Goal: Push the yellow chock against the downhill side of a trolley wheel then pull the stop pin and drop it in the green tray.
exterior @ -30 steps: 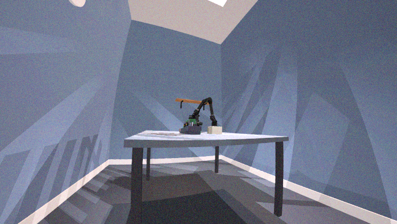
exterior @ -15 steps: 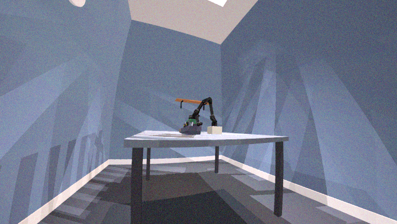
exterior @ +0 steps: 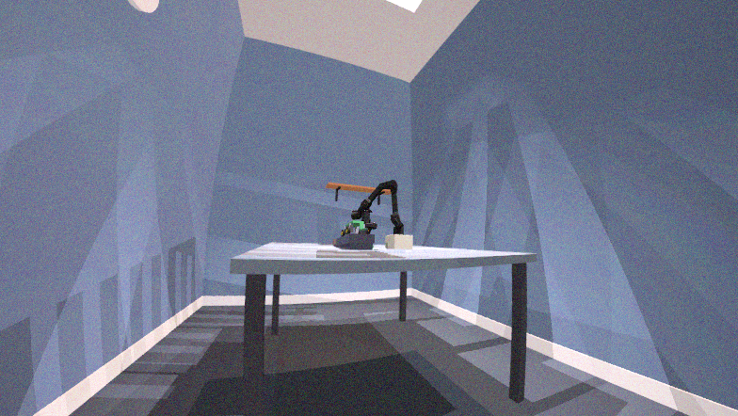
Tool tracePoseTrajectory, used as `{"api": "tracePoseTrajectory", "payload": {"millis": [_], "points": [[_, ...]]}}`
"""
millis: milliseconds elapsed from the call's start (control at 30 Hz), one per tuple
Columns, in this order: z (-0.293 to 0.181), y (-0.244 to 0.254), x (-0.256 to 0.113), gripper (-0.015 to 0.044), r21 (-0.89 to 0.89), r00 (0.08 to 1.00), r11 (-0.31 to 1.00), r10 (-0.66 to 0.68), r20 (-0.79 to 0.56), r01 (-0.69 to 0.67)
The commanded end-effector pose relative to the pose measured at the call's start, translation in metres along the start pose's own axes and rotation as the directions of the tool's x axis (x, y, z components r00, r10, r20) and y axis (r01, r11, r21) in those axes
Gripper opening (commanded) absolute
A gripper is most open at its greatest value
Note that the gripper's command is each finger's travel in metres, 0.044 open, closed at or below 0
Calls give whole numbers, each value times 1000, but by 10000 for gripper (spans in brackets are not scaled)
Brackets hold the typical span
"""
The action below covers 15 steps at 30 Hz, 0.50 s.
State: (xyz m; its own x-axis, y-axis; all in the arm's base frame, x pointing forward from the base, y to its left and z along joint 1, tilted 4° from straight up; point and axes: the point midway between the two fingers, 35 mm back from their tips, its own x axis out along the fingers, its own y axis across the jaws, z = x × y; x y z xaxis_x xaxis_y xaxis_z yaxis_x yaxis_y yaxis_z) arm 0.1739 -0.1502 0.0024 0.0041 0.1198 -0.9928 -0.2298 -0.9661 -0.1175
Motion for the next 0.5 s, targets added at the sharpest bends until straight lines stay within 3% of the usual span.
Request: {"api": "tracePoseTrajectory", "payload": {"millis": [0,467], "points": [[-1,-1,-15,440,4,1000,1000,10,-2,-10],[-3,-6,-61,440,4,1000,1000,10,-3,-10]]}}
